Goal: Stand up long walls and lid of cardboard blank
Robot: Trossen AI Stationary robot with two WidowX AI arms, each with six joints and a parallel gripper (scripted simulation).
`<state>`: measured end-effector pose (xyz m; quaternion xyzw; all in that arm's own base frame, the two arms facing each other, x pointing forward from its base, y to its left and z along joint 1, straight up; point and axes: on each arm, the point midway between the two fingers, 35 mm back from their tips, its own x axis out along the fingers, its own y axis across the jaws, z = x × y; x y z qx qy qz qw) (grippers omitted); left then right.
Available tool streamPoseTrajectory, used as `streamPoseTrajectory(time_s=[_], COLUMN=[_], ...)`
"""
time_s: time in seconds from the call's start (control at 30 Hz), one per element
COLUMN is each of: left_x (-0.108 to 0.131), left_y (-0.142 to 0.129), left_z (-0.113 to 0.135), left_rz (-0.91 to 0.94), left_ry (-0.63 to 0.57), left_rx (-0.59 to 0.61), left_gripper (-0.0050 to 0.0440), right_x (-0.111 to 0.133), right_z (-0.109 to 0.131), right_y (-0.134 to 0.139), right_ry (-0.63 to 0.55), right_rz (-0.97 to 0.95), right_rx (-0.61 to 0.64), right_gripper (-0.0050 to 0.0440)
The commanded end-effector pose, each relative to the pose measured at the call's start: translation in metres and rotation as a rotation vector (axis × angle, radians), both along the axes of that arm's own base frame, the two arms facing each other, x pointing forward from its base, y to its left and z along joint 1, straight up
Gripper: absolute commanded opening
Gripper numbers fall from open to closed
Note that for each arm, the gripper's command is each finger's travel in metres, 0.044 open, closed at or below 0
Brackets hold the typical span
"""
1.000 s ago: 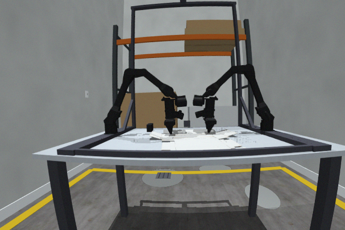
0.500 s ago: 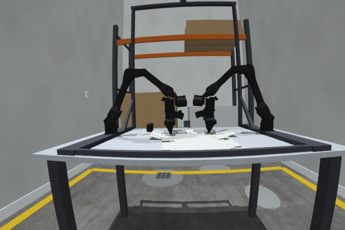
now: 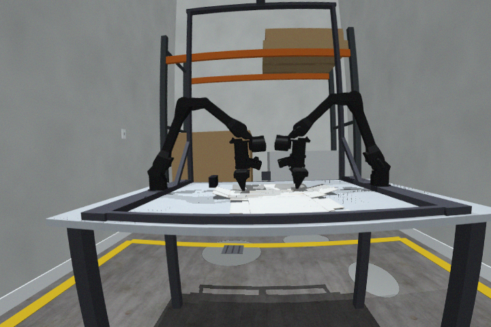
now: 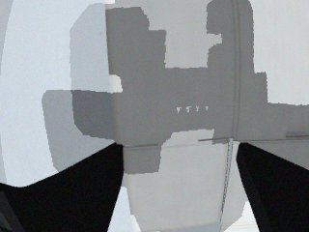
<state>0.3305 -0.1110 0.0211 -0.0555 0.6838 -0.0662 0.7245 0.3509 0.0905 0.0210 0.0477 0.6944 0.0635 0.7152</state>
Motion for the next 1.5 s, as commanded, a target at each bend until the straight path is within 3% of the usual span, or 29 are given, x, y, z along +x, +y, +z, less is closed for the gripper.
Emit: streamPoseTrajectory(time_s=[0.0, 0.23, 0.43, 1.47], left_x=[0.0029, 0.0029, 0.0026, 0.0024], left_y=[0.0056, 0.0060, 0.0104, 0.0107], left_z=[-0.0154, -0.0152, -0.0176, -0.0166], left_rz=[0.015, 0.014, 0.010, 0.011], left_ry=[0.015, 0.015, 0.005, 0.007], left_rx=[0.010, 0.003, -0.109, -0.112], left_gripper=[0.0278, 0.0264, 0.0258, 0.0258], right_x=[0.0043, 0.0043, 0.0047, 0.0049], right_z=[-0.0179, -0.0175, -0.0181, -0.0163], right_y=[-0.0061, -0.0062, -0.0107, -0.0115], right_ry=[0.016, 0.016, 0.028, 0.026], right_rz=[-0.020, -0.020, -0.015, -0.012], right_rx=[-0.007, -0.007, 0.113, 0.110], right_gripper=[0.0284, 0.0271, 0.0264, 0.0264])
